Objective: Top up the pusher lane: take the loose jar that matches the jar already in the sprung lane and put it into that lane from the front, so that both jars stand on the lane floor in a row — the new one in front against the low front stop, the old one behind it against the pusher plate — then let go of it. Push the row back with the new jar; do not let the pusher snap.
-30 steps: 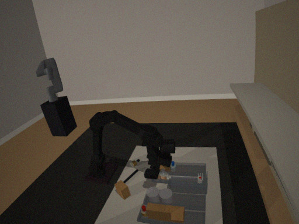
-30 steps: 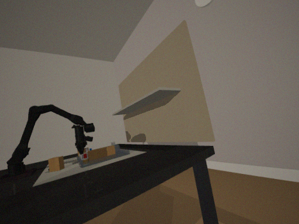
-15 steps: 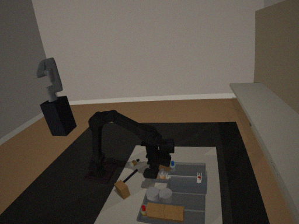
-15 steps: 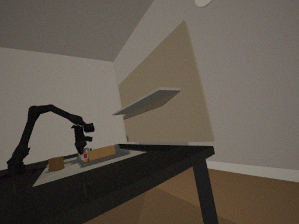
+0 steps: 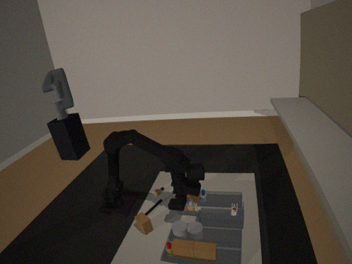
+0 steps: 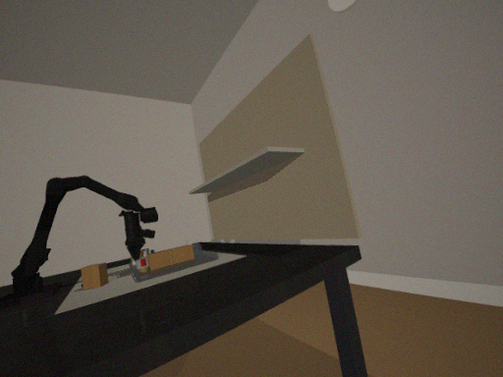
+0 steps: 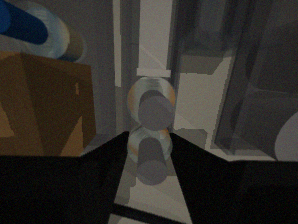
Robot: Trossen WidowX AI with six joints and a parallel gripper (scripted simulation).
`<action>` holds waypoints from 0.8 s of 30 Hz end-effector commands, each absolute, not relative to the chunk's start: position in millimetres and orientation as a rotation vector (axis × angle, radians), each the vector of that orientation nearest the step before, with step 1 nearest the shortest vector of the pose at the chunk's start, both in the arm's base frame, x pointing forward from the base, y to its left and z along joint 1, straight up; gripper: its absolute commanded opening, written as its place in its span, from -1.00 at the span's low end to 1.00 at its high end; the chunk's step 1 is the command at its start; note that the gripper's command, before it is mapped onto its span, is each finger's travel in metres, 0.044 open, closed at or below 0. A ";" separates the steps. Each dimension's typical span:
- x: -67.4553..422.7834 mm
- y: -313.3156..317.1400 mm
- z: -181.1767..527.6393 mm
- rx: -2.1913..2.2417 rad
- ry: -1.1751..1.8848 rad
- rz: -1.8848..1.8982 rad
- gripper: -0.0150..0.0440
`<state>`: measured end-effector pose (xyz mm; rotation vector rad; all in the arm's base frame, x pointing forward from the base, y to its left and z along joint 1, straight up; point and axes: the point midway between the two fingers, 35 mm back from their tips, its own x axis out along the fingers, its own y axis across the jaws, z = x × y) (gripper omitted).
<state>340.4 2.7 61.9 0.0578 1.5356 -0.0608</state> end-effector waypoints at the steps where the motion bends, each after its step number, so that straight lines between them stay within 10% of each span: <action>1: 339.5 2.8 62.1 0.057 1.533 -0.059 -0.49; 8: 339.5 2.8 62.1 0.057 1.533 -0.059 -0.49; 18: 340.1 2.7 62.0 0.057 1.533 -0.059 0.40; 24: 340.1 2.7 66.4 0.057 1.533 -0.059 0.43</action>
